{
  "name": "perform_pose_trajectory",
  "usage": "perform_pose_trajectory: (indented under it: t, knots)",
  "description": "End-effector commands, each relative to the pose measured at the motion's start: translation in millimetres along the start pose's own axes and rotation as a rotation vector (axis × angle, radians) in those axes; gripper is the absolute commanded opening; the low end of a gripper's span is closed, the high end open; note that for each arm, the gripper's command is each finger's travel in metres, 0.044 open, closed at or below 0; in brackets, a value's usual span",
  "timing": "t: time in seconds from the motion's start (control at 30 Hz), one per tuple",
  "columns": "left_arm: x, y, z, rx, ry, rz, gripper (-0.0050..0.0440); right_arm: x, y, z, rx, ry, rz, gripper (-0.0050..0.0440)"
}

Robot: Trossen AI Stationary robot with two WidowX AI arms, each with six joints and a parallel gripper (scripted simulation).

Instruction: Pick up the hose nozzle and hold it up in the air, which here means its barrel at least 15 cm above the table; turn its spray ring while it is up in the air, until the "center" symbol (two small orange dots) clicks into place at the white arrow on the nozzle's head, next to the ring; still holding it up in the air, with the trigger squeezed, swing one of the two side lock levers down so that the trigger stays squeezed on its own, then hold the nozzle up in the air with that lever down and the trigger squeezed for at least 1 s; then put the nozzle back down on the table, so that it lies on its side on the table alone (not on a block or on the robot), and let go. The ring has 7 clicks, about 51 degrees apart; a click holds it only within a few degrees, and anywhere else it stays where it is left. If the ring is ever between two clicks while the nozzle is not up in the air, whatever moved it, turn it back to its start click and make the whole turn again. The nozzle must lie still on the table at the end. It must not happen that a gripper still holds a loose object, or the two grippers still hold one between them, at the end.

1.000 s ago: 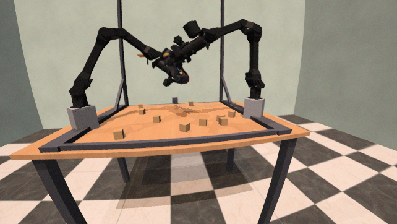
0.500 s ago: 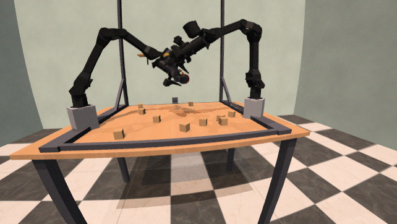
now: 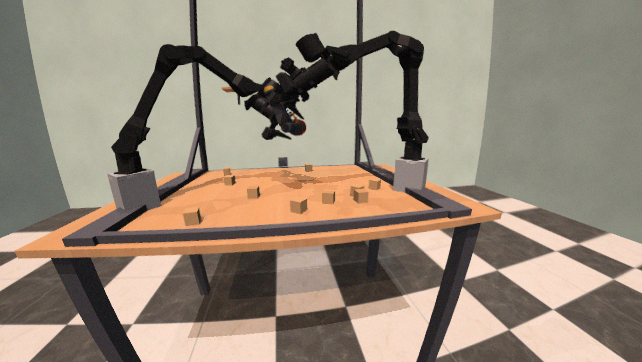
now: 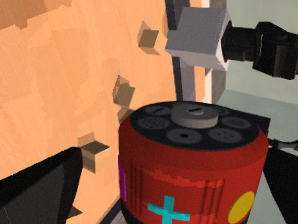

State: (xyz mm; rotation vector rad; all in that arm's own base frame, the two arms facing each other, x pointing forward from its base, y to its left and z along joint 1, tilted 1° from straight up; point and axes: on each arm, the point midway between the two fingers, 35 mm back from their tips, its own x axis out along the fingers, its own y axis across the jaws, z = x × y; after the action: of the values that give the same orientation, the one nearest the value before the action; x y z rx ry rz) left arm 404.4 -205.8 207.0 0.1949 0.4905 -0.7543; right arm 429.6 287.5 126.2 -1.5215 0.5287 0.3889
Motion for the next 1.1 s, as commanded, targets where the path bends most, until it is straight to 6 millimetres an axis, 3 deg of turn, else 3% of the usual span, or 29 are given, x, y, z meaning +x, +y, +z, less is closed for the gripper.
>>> perform_pose_trajectory:
  t: [0.0,1.07]
  knots:
    - [-8,0,18,0.013,-0.047,0.005,0.0170,-19,-16,0,0.027,-0.017,-0.029,0.0406]
    - [-8,0,18,0.013,-0.047,0.005,0.0170,-69,-18,-1,0.033,-0.021,-0.034,0.0406]
